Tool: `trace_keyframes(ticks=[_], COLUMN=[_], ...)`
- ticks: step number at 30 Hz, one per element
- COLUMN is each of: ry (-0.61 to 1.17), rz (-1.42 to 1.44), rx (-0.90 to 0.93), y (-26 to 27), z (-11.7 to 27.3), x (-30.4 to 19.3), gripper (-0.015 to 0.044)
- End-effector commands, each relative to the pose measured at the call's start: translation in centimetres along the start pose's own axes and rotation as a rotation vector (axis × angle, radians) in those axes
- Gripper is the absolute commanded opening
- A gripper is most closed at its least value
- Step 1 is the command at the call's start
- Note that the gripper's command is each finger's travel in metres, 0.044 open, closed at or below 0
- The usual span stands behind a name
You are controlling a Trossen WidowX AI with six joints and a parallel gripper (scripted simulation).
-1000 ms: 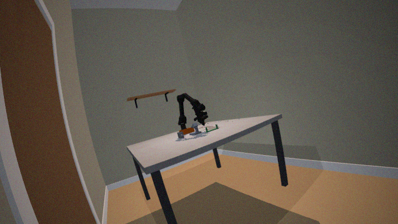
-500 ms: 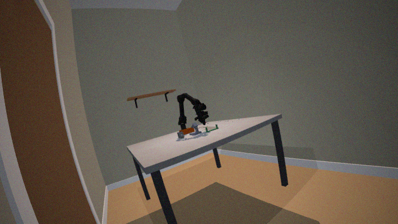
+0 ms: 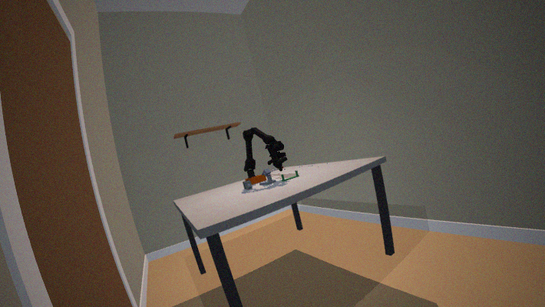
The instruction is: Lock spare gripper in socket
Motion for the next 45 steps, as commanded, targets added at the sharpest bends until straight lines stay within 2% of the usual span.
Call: trace_keyframes(ticks=[1, 45], ry=[0.000, 0.009], rz=[-0.002, -0.003], rx=[-0.001, -0.001], y=[0.0, 0.9], z=[-0.1, -0.1], x=[0.4, 4.0], gripper=[0.0000, 0.0000])
Point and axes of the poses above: the point midway between the two fingers, 35 mm back from their tips, its own z axis back along the fingers, its own y axis across the jaws, x = y × z, the point moved 1 cm from there along z, back along the fingers, and after that the axes turned 14 degrees about -z, right-handed, at the moved point
